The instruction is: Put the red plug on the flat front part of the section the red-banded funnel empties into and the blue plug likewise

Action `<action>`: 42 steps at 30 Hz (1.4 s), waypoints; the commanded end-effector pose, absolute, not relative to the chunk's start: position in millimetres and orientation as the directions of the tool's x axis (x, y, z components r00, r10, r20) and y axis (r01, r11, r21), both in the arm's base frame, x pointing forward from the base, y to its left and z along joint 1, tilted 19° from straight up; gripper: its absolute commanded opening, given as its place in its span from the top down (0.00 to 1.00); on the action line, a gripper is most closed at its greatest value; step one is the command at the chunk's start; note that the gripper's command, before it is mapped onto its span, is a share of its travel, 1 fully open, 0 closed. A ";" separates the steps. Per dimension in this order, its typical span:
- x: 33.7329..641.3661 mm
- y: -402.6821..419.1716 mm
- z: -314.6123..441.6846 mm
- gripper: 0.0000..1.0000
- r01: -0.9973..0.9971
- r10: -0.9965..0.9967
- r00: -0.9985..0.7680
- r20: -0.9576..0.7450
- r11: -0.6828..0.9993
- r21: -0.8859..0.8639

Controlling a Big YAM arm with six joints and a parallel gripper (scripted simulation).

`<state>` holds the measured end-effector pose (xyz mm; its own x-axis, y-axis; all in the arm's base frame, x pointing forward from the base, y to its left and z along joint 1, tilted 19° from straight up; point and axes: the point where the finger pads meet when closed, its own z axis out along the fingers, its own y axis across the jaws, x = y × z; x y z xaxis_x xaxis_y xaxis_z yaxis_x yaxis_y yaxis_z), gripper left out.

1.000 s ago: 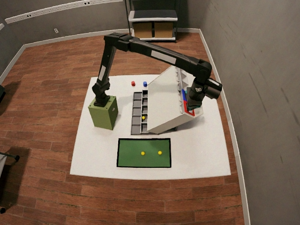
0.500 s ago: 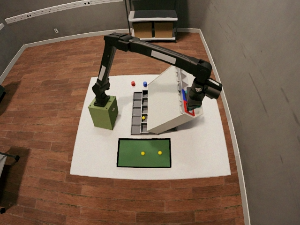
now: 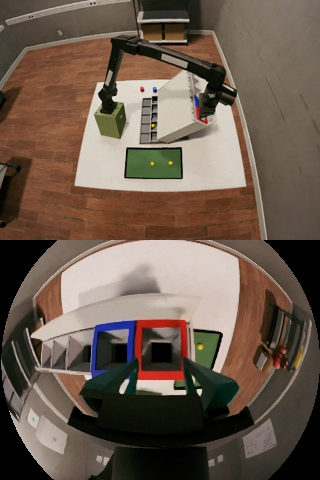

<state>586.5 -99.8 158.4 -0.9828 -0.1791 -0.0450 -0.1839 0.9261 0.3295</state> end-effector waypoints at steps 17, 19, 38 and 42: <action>597.3 -116.6 192.6 0.44 -0.192 -0.169 -0.980 -0.100 0.933 0.306; 597.0 -118.5 197.3 0.44 -0.193 -0.171 -0.980 -0.099 0.932 0.306; 582.5 -119.9 202.9 0.44 -0.192 -0.173 -0.981 -0.087 0.931 0.310; 572.0 -123.3 201.9 0.44 -0.190 -0.171 -0.981 -0.087 0.932 0.309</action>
<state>576.6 -108.1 180.1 -0.9832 -0.1796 -0.0336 -0.1803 0.9242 0.3367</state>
